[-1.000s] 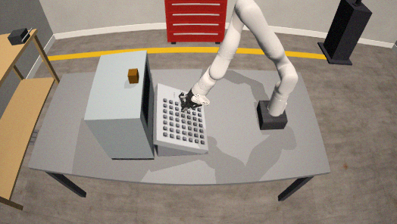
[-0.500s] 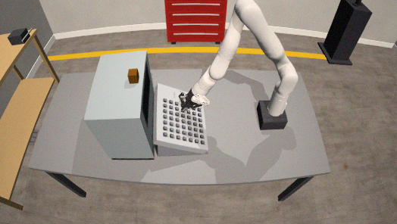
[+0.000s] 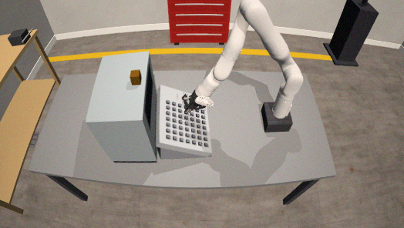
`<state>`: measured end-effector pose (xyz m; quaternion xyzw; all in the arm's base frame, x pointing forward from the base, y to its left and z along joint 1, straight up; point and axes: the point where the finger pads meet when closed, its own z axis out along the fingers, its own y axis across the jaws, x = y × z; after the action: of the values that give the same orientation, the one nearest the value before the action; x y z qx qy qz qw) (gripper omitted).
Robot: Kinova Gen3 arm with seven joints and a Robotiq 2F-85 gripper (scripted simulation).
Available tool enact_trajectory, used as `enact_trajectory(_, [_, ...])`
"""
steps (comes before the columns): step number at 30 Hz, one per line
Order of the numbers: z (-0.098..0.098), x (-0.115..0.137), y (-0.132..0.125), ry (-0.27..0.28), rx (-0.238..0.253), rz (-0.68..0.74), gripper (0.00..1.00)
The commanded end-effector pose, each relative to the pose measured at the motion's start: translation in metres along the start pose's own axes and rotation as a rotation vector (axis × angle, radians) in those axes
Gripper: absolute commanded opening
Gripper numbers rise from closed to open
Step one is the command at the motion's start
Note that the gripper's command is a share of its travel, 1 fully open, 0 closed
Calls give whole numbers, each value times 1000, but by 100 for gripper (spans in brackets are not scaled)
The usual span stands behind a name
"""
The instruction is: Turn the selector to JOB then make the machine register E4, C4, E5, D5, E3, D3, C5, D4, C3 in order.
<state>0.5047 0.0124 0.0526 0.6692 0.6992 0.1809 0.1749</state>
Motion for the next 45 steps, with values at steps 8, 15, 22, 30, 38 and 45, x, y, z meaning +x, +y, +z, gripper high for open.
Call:
enact_trajectory(8, [-14,1,-1,2,2,-8,10])
enact_trajectory(15, [-26,1,-1,2,2,-8,10])
enact_trajectory(22, [-30,1,-1,2,2,-8,10])
enact_trajectory(30, [-31,1,0,-1,-4,-8,10])
enact_trajectory(38, [-29,37,-19,-5,-4,4,10])
enact_trajectory(45, [-30,68,-38,1,7,-8,10])
